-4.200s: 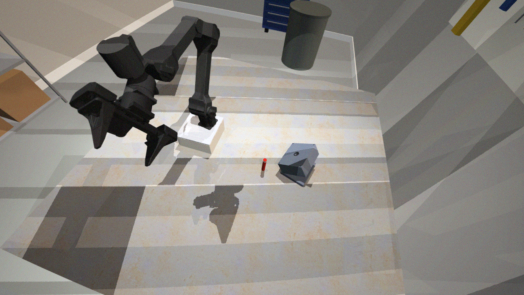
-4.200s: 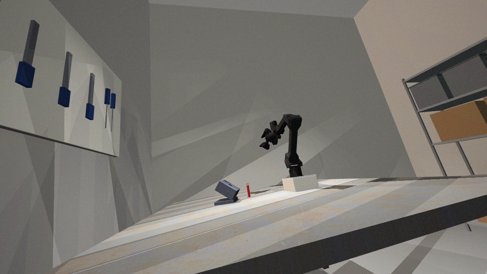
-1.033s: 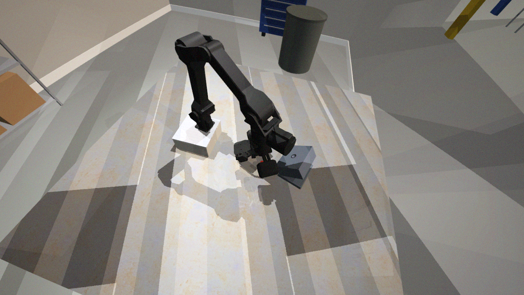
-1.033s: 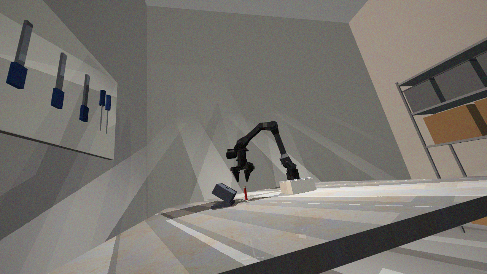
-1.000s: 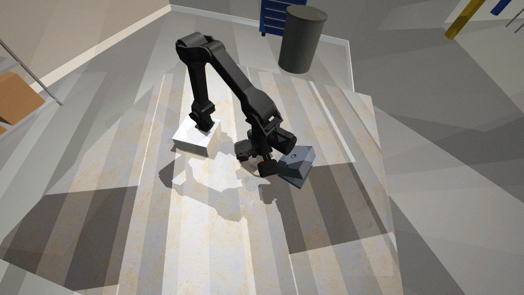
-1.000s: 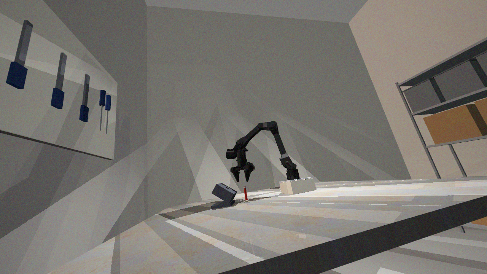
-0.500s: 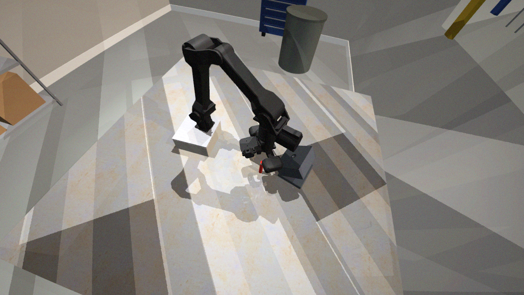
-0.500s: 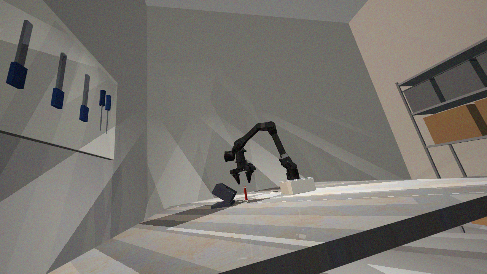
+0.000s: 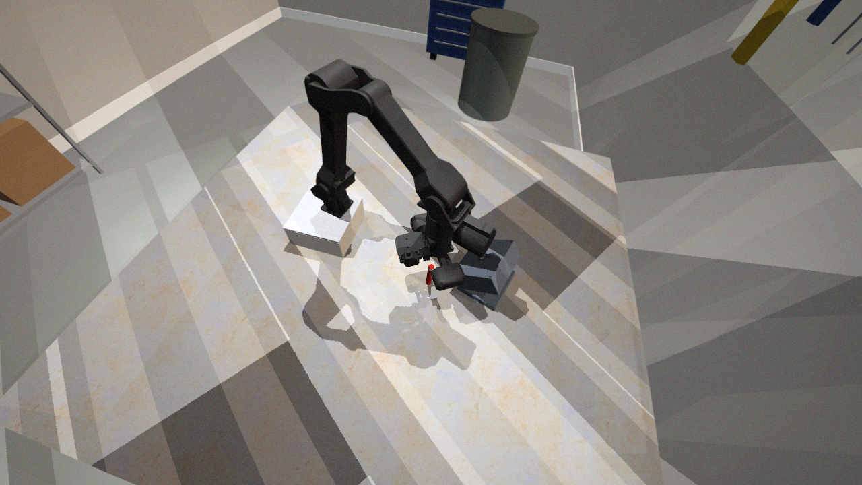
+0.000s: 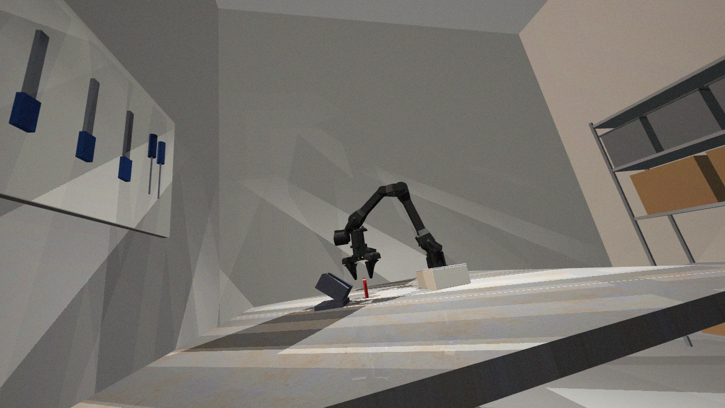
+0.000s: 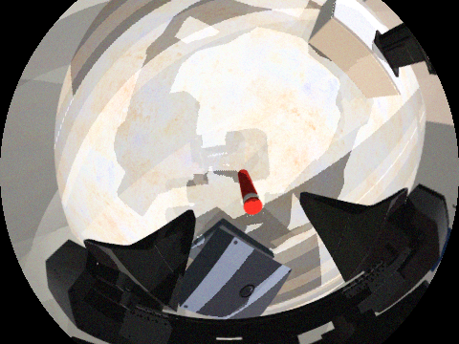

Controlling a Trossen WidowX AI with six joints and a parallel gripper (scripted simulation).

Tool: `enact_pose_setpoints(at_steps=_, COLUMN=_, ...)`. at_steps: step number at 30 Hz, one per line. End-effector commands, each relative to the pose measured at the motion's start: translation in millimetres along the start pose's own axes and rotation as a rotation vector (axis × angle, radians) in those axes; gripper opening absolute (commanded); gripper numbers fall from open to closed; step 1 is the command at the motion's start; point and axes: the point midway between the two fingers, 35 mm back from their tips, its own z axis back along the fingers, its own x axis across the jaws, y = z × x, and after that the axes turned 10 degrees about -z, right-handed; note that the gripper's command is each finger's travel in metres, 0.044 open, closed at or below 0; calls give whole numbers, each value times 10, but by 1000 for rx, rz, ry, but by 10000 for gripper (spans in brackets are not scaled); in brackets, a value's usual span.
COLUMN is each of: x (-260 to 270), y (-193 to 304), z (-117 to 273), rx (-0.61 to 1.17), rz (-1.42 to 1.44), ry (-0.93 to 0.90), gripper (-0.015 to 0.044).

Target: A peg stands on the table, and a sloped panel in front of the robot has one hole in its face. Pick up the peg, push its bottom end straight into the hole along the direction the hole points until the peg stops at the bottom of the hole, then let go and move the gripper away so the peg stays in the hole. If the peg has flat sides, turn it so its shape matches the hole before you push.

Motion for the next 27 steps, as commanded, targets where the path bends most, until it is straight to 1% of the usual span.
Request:
enact_pose_setpoints(at_steps=1, x=-12, y=-19, z=-87, rx=-11, rz=1, ry=5, gripper=440)
enact_pose_setpoints(at_steps=18, x=-26, y=-33, z=-361, rx=-11, rz=1, ry=5, gripper=440)
enact_pose_setpoints(at_steps=23, x=-28, y=-35, z=-383, rx=-11, rz=1, ry=5, gripper=440)
enact_pose_setpoints(at_steps=27, x=-18, y=-18, z=-349, rx=-3, rz=-3, ry=3, gripper=335)
